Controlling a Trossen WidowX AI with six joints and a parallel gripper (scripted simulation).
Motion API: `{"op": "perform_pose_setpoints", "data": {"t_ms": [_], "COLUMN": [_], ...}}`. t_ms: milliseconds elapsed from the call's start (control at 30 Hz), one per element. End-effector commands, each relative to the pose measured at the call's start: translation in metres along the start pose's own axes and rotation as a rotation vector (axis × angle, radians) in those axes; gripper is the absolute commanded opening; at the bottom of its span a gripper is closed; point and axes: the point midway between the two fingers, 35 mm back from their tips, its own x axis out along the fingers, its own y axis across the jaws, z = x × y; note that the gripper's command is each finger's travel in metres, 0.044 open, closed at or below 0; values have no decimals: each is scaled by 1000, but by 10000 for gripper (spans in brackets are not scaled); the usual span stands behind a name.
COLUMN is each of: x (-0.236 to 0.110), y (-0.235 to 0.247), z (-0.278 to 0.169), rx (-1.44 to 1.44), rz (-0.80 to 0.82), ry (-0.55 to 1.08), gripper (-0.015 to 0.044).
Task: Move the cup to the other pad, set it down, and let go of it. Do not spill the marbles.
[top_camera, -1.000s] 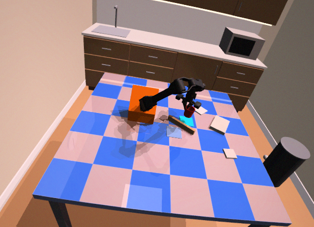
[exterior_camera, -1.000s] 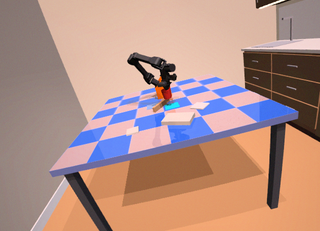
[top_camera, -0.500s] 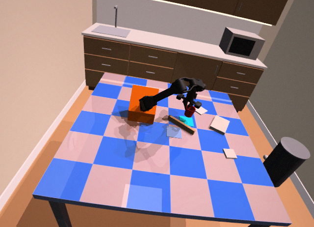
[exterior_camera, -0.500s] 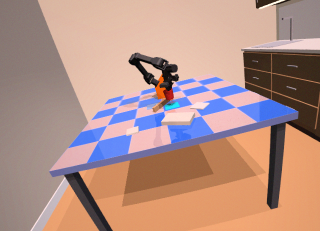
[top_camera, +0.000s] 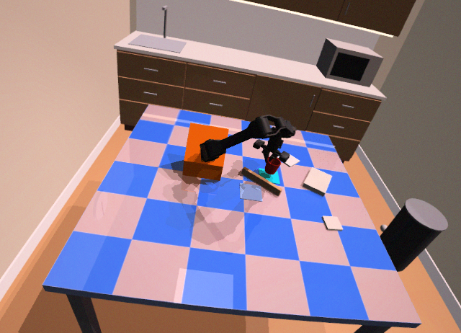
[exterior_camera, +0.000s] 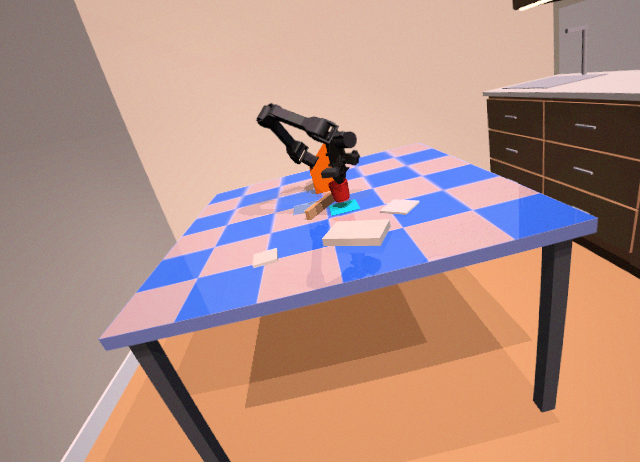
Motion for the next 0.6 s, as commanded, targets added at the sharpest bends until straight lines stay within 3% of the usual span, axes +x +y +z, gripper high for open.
{"op": "perform_pose_setpoints", "data": {"t_ms": [0, 567], "x": [8, 26], "y": [0, 1], "z": [0, 0], "rx": [-7, 0], "rz": [-5, 1], "ry": [5, 3], "gripper": [0, 0]}}
